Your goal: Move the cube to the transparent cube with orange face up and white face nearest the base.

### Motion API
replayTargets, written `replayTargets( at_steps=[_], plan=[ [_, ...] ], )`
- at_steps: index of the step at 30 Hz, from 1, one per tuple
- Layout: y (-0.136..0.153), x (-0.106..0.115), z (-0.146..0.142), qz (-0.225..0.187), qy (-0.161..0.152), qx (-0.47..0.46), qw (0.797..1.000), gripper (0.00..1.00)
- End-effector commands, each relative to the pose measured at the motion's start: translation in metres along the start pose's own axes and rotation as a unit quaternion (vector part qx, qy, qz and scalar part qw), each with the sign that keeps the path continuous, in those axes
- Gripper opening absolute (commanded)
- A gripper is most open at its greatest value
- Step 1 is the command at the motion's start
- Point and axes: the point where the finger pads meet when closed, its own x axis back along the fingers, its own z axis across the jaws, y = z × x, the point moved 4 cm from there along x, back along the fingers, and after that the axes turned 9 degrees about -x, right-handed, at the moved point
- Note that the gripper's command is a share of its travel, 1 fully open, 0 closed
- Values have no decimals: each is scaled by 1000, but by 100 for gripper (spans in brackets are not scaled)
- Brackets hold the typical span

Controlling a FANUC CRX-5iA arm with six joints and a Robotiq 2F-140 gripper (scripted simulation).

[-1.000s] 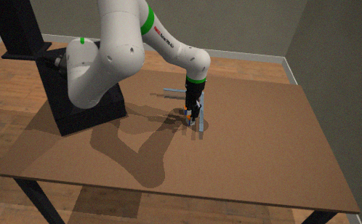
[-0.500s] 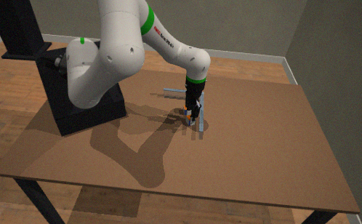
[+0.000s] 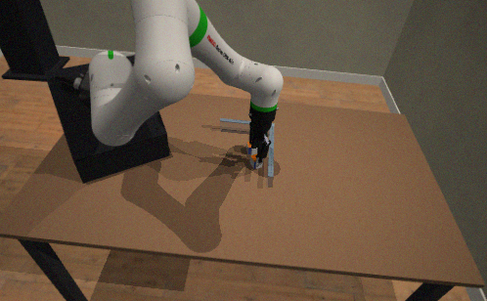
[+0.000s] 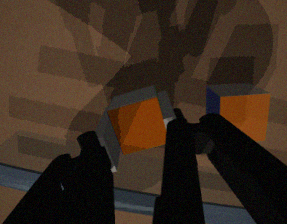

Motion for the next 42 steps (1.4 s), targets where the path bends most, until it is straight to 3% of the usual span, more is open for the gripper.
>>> replayTargets(
  at_steps=[1, 13, 27, 42],
  plan=[
    [0, 0, 0, 0, 0, 0, 1000, 0],
    [0, 17, 0, 0, 0, 0, 1000, 0],
    [0, 68, 0, 0, 0, 0, 1000, 0],
    [0, 72, 0, 0, 0, 0, 1000, 0]
  ],
)
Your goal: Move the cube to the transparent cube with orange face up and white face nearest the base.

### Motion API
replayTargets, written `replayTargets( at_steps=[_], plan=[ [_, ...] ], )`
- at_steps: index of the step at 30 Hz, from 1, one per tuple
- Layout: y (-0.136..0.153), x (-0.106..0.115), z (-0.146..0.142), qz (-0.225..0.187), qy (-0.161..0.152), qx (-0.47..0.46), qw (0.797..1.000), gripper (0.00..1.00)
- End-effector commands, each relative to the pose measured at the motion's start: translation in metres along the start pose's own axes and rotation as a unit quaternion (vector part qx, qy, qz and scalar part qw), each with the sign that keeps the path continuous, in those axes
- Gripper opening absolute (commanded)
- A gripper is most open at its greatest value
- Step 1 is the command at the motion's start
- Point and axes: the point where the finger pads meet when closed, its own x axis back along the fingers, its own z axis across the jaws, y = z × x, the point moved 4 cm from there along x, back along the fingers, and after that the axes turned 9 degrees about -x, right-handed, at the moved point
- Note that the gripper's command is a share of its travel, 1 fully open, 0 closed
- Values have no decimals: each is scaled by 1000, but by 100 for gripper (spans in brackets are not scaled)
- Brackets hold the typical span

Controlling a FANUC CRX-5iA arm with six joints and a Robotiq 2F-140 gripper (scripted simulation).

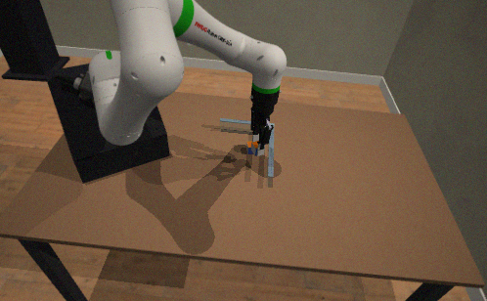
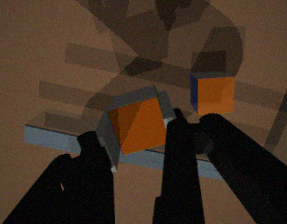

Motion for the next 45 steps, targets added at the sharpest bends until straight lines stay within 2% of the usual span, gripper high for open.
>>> replayTargets(
  at_steps=[1, 11, 20, 22, 27, 45],
  plan=[
    [0, 0, 0, 0, 0, 0, 1000, 0],
    [1, 0, 4, 0, 0, -5, 1000, 0],
    [4, 0, 58, 0, 0, -77, 997, 0],
    [4, 0, 58, 0, 0, -77, 997, 0],
    [6, 0, 79, 0, 0, -106, 994, 0],
    [6, 0, 81, 0, 0, -108, 994, 0]
  ],
)
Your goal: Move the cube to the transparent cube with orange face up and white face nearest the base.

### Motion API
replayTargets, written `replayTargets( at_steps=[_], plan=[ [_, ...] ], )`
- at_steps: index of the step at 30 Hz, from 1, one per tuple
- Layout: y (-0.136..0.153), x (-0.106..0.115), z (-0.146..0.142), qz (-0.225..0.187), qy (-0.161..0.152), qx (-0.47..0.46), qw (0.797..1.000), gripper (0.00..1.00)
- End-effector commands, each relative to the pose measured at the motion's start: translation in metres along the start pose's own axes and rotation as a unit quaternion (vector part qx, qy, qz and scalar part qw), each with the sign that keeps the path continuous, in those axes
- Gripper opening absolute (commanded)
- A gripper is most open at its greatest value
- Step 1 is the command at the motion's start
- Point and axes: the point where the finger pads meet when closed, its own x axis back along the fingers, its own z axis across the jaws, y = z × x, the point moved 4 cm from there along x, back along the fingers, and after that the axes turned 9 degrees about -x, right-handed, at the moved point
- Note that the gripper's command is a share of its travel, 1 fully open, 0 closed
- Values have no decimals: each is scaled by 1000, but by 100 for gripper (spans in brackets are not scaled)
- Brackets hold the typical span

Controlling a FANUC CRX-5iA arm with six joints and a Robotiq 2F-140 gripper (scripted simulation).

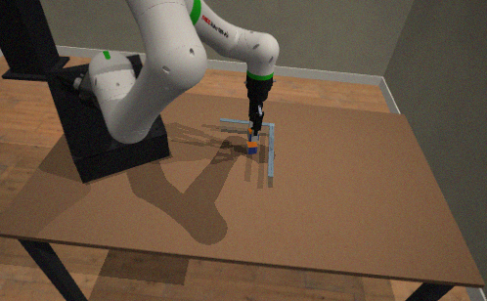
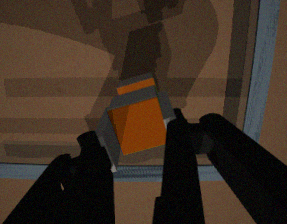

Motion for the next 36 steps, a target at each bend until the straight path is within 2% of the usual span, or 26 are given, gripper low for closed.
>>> replayTargets(
  at_steps=[1, 16, 28, 36],
  plan=[
    [0, 0, 0, 0, 0, 0, 1000, 0],
    [0, -5, 0, 0, 0, 0, 1000, 0],
    [0, -28, 0, 0, 0, 0, 1000, 0],
    [0, -52, 0, 0, 0, 0, 1000, 0]
  ],
)
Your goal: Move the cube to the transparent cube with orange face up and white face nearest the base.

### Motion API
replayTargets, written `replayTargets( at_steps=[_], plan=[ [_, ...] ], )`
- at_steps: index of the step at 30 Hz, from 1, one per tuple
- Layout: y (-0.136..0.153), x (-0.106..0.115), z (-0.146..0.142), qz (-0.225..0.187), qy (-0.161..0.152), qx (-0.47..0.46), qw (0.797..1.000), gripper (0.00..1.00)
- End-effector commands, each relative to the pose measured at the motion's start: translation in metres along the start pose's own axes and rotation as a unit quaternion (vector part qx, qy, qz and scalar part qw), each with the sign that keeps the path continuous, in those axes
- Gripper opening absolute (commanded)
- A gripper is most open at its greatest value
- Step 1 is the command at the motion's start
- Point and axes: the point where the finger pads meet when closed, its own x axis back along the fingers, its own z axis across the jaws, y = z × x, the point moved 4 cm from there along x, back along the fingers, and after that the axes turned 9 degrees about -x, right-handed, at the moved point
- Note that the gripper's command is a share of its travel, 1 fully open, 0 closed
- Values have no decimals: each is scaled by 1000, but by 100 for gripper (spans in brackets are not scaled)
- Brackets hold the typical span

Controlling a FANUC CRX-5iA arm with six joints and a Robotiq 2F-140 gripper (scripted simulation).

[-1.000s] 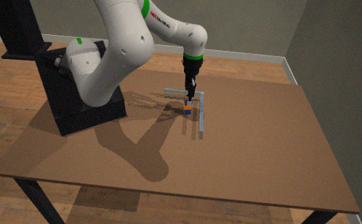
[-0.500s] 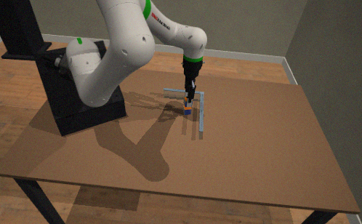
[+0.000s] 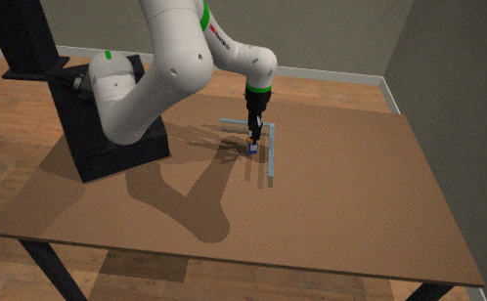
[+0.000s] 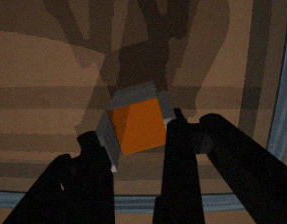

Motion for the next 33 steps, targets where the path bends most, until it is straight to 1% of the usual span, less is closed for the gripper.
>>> replayTargets(
  at_steps=[1, 7, 13, 32, 33],
  plan=[
    [0, -6, 0, 0, 0, 0, 1000, 0],
    [0, -17, 0, 0, 0, 0, 1000, 0],
    [0, -21, 0, 0, 0, 0, 1000, 0],
    [0, -21, 0, 0, 0, 0, 1000, 0],
    [0, -21, 0, 0, 0, 0, 1000, 37]
  ],
)
